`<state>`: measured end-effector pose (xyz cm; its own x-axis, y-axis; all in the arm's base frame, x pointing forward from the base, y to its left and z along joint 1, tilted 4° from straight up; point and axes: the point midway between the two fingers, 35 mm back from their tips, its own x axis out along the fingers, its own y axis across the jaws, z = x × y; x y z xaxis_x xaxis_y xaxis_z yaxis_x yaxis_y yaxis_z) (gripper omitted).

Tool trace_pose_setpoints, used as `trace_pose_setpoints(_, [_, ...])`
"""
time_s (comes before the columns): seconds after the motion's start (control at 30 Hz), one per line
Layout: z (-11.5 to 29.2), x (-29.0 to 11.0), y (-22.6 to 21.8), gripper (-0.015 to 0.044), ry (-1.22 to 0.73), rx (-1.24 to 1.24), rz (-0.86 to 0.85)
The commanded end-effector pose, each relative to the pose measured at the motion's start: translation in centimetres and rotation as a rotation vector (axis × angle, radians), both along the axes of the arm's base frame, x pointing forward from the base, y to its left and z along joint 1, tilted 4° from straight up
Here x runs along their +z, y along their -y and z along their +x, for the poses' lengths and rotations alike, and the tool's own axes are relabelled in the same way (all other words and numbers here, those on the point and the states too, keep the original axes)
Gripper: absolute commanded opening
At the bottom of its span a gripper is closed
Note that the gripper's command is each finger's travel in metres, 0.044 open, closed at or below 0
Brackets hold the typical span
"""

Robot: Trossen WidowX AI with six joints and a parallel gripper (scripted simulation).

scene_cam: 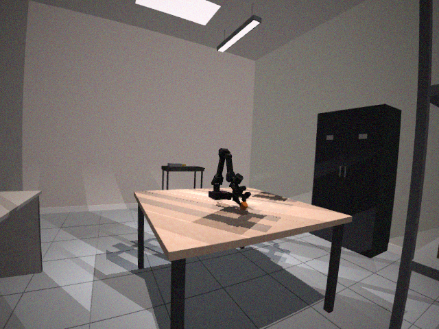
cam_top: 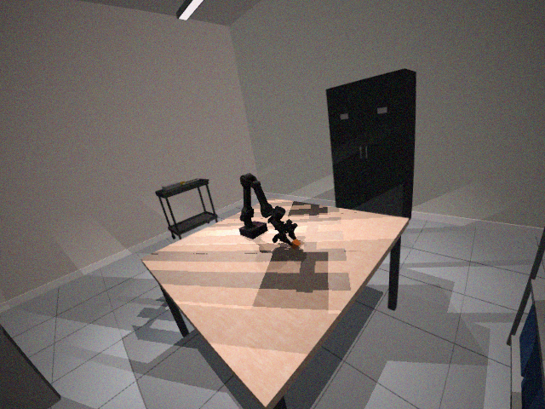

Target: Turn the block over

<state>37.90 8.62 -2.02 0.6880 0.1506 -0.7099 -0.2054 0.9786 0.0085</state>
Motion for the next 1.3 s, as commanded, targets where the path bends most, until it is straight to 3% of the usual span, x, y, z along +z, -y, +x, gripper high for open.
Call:
trace_pose_setpoints(0.0, [-0.6,-0.7,0.2,0.0,0.043,-0.006,0.008])
trace_pose_setpoints(0.4, [-1.8,-0.4,0.4,0.0,0.206,-0.008,0.043])
trace_pose_setpoints(1.03, [-1.9,-0.1,0.5,0.0,0.236,-0.008,0.049])
trace_pose_setpoints(1.27, [-1.9,-0.1,0.5,0.0184,0.236,-0.008,0.049])
